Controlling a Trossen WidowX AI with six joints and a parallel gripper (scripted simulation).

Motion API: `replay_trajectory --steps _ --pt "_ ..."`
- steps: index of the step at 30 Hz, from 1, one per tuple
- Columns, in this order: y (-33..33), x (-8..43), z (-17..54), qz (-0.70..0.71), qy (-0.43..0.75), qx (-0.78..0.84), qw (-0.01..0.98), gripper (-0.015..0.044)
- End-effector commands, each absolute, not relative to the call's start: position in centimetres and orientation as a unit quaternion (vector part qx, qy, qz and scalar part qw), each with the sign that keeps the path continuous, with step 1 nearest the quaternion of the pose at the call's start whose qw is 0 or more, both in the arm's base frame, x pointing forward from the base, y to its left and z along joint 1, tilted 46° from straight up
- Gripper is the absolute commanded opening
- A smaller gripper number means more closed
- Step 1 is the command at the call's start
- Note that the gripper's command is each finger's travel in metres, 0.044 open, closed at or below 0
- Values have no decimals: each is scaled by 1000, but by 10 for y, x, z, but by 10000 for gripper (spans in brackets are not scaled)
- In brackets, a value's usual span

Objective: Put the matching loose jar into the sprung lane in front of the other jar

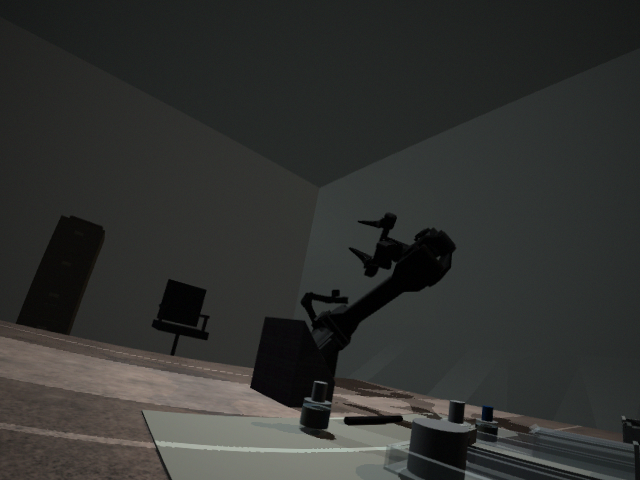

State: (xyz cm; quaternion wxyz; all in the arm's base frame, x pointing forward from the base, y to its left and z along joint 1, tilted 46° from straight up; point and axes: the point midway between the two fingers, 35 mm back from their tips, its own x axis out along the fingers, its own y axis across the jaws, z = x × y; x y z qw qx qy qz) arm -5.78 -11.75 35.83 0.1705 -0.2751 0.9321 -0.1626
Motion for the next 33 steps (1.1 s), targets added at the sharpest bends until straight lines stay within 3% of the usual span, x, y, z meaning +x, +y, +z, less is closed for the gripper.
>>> replay_trajectory --steps 1,10,18,25,33 --pt "-116 -60 358 -164 933 -269 171 426" --pt "-50 -124 348 -94 973 -106 181 440" --pt "57 -150 329 21 972 49 229 440" --pt "147 -116 297 103 930 157 315 440" --pt "220 -28 253 141 869 230 415 440"
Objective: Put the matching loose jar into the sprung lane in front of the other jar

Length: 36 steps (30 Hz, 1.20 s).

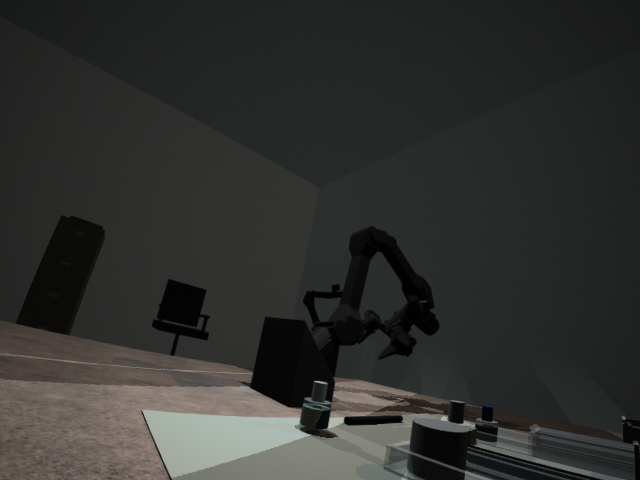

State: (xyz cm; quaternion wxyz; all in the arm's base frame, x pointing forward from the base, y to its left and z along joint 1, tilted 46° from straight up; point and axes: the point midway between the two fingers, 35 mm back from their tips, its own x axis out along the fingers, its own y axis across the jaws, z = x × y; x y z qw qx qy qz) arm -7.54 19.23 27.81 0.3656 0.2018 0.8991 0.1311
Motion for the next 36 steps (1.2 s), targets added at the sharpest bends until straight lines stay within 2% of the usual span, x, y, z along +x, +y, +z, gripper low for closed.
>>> replay_trajectory --steps 1,11,21,28,36 --pt "225 -15 247 142 862 236 426 440" --pt "219 115 181 154 795 253 529 440" --pt "137 218 113 153 756 252 585 440" --pt "52 249 64 163 735 255 606 440" --pt "-45 234 9 193 704 271 628 440"
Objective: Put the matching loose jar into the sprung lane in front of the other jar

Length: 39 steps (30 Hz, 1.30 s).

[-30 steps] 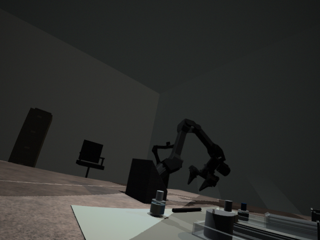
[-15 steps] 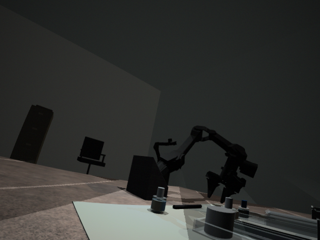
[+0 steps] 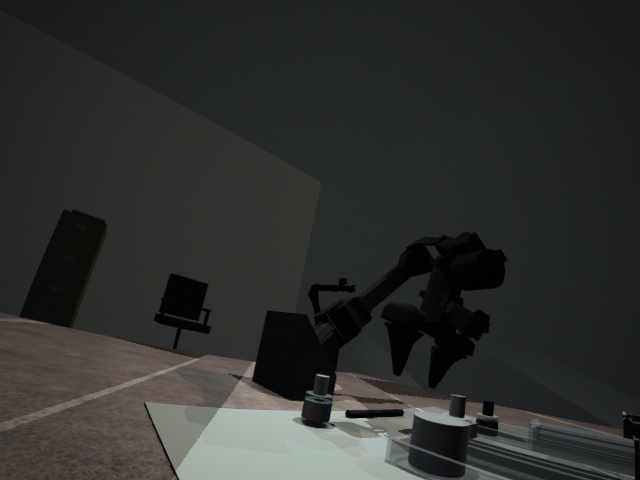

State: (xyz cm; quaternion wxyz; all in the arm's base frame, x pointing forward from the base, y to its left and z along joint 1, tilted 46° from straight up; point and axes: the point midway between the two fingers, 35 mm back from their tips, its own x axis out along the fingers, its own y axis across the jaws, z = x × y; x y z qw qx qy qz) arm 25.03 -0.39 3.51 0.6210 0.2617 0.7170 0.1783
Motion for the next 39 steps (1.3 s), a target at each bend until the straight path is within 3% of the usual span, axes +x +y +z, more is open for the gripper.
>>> replay_trajectory --steps 1,10,39 --pt "-56 229 3 198 698 273 631 440" --pt "-125 177 -50 241 643 295 664 440" --pt "-83 179 -89 241 642 296 665 440"
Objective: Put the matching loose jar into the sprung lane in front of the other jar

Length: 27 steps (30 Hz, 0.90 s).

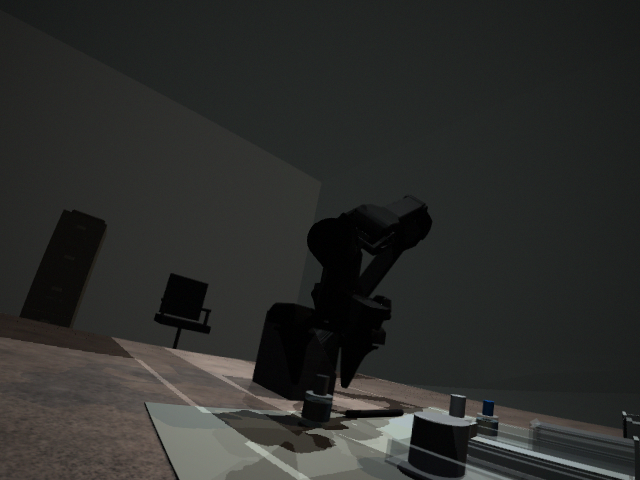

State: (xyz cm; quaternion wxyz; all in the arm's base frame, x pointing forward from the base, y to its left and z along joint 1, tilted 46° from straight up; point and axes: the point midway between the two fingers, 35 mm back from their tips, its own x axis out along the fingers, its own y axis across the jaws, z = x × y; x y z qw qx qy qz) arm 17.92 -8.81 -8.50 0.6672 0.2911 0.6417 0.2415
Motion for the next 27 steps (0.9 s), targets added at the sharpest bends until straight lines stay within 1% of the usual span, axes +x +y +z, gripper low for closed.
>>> replay_trajectory --steps 1,15,25,27 --pt "-82 179 -90 241 642 296 665 440" --pt "-67 179 -104 242 642 296 665 440" --pt "-67 179 -104 242 642 296 665 177" --pt "-67 179 -104 242 642 296 665 164"
